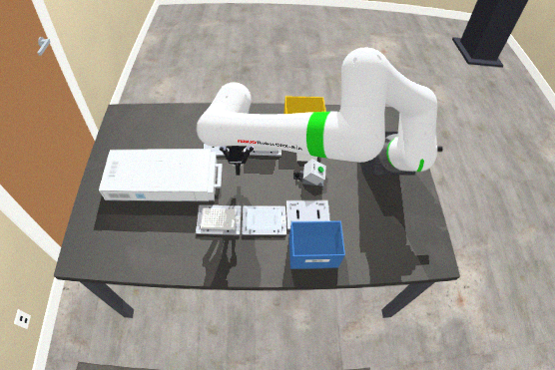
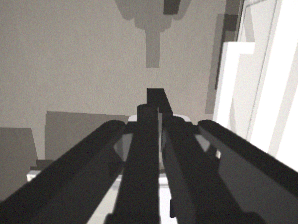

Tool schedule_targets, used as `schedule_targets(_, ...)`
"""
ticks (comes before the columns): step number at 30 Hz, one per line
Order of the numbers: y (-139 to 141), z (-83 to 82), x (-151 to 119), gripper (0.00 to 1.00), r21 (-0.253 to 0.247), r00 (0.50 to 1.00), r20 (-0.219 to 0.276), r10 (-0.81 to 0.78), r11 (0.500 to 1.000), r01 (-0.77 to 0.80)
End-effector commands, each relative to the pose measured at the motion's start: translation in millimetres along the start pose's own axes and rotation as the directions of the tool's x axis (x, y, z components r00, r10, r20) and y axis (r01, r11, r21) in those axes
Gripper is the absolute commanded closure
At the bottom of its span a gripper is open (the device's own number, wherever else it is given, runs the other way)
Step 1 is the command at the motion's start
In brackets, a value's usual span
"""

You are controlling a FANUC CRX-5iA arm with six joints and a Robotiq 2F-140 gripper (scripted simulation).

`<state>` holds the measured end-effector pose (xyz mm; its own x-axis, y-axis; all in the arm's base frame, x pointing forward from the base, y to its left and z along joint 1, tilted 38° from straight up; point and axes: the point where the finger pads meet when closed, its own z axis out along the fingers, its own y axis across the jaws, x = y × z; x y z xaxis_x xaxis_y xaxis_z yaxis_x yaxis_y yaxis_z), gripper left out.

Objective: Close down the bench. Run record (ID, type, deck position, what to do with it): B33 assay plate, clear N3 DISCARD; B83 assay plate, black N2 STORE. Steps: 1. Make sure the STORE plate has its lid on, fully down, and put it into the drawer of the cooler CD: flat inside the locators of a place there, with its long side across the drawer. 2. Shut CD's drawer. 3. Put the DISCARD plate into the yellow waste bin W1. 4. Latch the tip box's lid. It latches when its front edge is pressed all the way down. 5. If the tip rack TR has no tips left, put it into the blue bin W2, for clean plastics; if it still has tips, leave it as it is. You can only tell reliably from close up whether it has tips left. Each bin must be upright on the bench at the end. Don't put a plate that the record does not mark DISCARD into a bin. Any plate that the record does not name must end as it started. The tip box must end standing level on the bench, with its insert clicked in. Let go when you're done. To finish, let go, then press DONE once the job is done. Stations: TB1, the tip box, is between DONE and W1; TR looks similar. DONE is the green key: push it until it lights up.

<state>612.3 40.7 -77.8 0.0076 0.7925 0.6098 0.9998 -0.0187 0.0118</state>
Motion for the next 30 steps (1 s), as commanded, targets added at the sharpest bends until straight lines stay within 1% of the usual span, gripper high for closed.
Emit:
schedule_targets(1, 1, -5.4, 0, 0.90, -0.002, 1.000, 0.001, 0.000, 1.000, 0.000)
schedule_targets(30, 0, -41.4, 0, 0.90, -0.002, 1.000, 0.001, 0.000, 1.000, 0.000)
